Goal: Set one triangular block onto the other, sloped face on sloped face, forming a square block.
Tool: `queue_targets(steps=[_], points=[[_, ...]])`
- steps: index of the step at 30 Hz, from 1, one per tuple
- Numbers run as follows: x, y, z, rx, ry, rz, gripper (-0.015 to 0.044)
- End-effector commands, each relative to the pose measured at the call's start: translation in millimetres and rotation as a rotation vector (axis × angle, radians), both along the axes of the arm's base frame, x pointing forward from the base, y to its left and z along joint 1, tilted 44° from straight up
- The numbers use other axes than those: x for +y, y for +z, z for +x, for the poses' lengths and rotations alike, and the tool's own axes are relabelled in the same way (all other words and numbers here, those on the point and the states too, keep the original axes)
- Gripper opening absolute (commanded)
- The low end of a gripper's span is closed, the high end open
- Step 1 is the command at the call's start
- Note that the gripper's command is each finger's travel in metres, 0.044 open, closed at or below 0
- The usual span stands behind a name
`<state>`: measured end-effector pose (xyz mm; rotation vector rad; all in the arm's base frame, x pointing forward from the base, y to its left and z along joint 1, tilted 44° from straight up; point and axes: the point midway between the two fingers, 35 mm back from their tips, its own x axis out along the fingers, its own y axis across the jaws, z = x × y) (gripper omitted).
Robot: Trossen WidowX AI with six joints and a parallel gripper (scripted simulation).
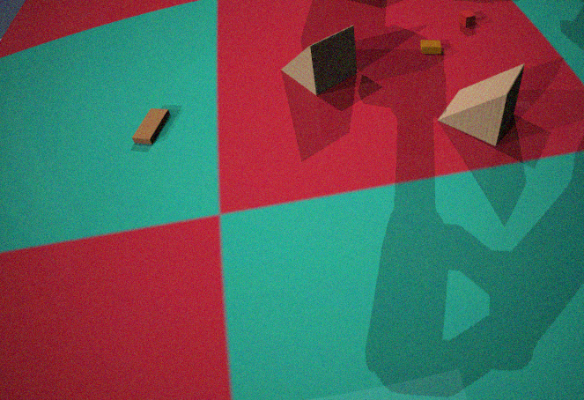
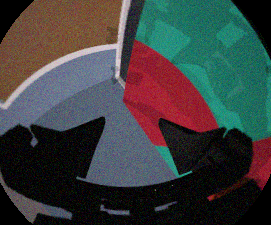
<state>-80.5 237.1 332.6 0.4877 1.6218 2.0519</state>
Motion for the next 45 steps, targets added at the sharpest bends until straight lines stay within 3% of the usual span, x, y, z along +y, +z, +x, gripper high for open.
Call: queue_targets(steps=[1, 5, 13, 21, 32, 45], points=[[1, 0, 1, -0.001, -0.005, 0.000, 0.0426], [22, -7, 26, -0.037, -0.117, -0.008, 0.0440], [73, -51, 142, -0.239, -0.492, -0.089, 0.0440], [67, -114, 263, -0.488, -0.712, -0.250, 0.0440], [-35, -218, 389, -0.723, -0.763, -0.607, 0.0440], [-185, -318, 414, -0.707, -0.448, -0.812, 0.0440]])
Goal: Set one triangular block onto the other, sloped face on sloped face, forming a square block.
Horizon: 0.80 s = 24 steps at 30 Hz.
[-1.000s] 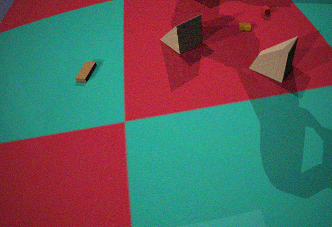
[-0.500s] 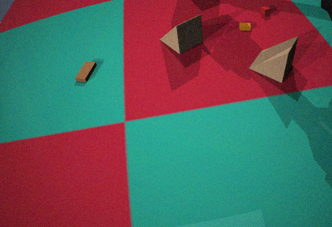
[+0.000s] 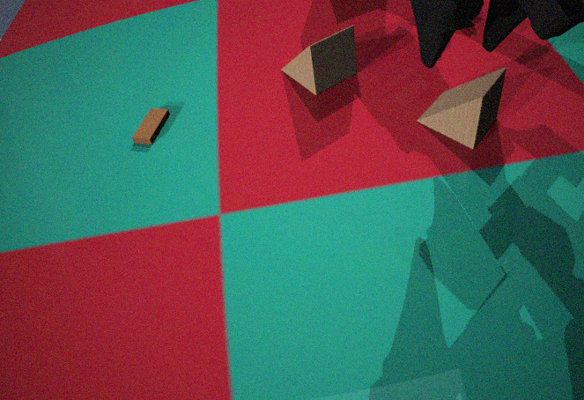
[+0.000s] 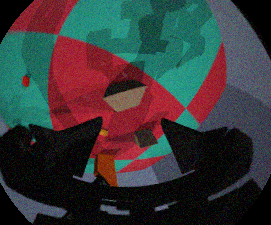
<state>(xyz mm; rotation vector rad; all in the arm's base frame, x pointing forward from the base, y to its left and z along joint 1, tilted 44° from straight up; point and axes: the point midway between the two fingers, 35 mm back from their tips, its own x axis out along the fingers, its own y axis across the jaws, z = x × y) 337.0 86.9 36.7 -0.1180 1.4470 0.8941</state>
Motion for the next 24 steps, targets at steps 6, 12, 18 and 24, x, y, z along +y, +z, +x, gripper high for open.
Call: queue_targets(steps=[6, 12, 18, 24], points=[[-92, -54, -23, 0.207, 0.220, 0.015, 0.0440], [-94, -55, -24, 0.213, 0.227, 0.019, 0.0440], [-91, -61, -26, 0.213, 0.227, 0.019, 0.0440], [-87, -70, -30, 0.213, 0.227, 0.019, 0.0440]])
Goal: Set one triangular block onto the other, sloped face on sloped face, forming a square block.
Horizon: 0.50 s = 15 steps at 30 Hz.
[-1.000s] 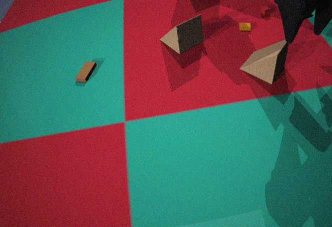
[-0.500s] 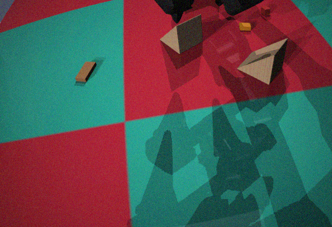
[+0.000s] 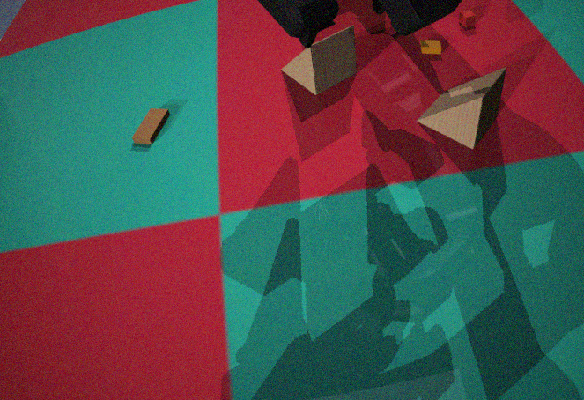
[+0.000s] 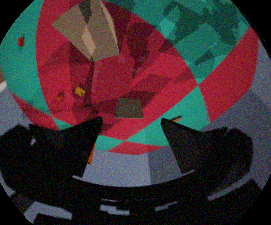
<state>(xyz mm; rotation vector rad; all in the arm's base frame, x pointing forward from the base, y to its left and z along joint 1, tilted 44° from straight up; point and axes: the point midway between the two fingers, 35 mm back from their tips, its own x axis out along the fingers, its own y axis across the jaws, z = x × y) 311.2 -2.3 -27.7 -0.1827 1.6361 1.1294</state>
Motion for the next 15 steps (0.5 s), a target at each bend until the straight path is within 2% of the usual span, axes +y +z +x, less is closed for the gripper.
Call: queue_targets(steps=[1, 15], points=[[2, -7, -5, 0.009, 0.002, -0.001, 0.0440], [11, -26, -14, 0.009, 0.002, 0.000, 0.0440]])
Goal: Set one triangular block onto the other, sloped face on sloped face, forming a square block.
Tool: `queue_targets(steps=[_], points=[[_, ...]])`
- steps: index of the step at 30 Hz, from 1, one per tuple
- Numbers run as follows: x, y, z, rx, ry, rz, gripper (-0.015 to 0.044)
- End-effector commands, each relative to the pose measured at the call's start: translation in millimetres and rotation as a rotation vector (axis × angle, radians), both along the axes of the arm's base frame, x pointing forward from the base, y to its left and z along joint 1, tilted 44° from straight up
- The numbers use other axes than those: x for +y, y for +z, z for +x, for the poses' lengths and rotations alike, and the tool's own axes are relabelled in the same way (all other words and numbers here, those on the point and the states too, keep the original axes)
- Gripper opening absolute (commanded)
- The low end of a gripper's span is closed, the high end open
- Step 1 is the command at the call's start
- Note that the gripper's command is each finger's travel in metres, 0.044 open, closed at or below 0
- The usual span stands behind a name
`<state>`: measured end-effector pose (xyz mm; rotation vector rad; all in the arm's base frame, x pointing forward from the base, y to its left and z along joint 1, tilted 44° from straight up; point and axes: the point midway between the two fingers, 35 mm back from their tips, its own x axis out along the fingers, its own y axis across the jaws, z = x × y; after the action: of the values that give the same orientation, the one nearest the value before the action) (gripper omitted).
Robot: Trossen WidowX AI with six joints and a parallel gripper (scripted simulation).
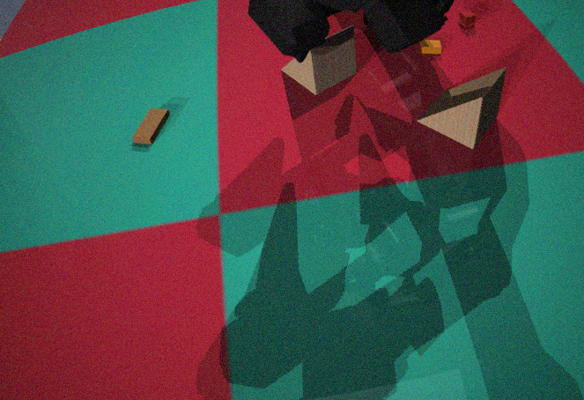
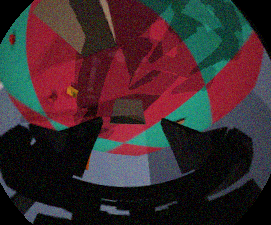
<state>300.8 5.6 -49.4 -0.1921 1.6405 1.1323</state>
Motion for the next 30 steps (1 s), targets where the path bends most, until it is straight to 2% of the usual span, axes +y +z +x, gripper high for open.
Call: queue_targets(steps=[1, 30], points=[[4, -6, -5, 0.008, -0.006, 0.004, 0.0440], [21, -42, -30, 0.009, -0.006, 0.005, 0.0440]])
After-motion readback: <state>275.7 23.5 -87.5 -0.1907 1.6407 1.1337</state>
